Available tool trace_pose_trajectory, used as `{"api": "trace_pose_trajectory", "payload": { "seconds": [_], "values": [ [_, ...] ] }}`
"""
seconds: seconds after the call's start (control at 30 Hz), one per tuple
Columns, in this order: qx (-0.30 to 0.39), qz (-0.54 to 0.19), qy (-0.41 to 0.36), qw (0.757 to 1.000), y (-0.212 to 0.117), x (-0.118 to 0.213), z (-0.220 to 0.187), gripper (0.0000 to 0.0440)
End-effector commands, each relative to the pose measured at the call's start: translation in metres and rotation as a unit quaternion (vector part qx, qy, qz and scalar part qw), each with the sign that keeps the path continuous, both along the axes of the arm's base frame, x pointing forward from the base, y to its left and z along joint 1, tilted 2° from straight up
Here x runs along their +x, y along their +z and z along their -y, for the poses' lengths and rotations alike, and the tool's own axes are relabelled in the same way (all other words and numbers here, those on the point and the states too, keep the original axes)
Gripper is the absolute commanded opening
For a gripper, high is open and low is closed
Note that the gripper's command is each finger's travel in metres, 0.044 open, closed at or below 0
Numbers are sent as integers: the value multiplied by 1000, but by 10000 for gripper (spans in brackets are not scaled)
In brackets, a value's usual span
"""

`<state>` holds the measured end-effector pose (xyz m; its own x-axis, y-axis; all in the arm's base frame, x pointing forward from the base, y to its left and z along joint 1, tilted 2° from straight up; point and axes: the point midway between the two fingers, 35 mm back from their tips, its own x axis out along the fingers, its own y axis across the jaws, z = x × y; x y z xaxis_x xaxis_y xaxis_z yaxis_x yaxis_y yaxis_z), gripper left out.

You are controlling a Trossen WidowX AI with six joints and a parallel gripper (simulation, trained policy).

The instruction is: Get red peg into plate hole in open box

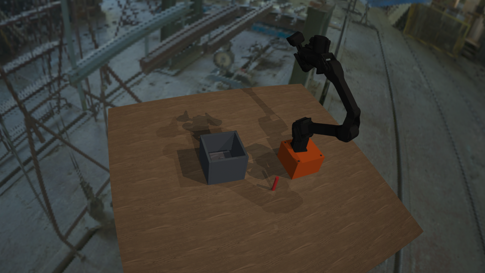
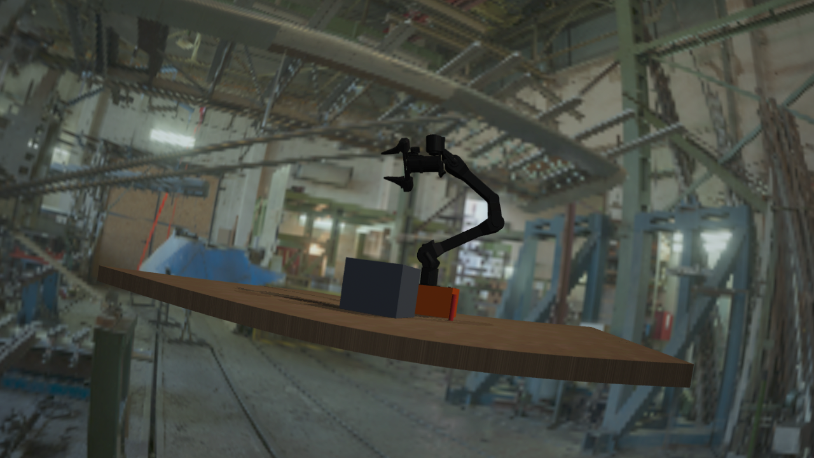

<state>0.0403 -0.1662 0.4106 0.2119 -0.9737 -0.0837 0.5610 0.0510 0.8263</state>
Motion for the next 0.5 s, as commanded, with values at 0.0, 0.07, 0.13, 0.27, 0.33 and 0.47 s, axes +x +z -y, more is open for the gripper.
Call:
{"api": "trace_pose_trajectory", "payload": {
  "seconds": [0.0, 0.07, 0.13, 0.27, 0.33, 0.47],
  "values": [
    [22, 35, 60, 997, -2, 24, -1, 440],
    [32, 52, 89, 994, -2, 35, -3, 440],
    [44, 67, 116, 990, -3, 47, -6, 440],
    [72, 97, 169, 978, -5, 69, -13, 440],
    [87, 110, 193, 971, -7, 79, -17, 440],
    [122, 135, 239, 954, -10, 99, -28, 440]
  ]
}}
